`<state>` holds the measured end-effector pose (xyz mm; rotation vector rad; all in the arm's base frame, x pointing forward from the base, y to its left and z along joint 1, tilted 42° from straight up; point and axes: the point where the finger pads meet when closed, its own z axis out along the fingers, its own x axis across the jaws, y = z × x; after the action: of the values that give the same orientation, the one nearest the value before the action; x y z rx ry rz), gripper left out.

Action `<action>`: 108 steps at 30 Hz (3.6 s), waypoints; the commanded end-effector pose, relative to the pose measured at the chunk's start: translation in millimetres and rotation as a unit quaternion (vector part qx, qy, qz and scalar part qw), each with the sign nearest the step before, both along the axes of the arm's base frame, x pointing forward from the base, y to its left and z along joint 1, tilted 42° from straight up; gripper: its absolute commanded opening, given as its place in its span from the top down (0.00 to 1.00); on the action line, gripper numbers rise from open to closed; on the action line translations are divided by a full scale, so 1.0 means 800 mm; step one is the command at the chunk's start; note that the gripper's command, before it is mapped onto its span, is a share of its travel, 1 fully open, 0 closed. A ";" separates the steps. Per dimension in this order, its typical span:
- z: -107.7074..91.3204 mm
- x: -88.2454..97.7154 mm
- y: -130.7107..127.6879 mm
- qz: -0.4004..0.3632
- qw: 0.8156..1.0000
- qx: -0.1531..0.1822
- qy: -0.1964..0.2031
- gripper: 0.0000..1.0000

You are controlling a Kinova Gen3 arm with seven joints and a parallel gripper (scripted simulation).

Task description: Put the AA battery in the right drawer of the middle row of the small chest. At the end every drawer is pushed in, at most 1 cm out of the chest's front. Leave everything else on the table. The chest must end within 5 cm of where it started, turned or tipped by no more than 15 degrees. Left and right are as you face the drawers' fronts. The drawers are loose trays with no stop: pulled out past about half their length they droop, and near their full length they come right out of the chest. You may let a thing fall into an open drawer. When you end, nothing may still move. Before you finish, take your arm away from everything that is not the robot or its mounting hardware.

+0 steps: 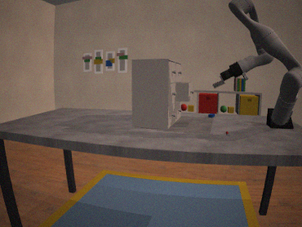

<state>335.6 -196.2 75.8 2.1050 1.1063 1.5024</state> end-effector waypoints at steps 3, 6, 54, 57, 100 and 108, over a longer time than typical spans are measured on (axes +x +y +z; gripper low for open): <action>-0.008 -0.003 0.003 -0.012 1.000 0.007 -0.004 0.00; -0.009 -0.002 0.004 -0.016 1.000 0.007 -0.008 0.00; -0.018 0.007 0.010 -0.055 0.997 -0.003 -0.051 0.00; -0.018 0.007 0.010 -0.055 0.997 -0.003 -0.051 0.00; -0.029 0.046 0.011 -0.055 0.997 -0.003 -0.051 1.00; -0.035 0.070 0.012 -0.055 0.997 -0.003 -0.051 1.00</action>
<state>385.8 -190.0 47.0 2.0345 0.9280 1.5286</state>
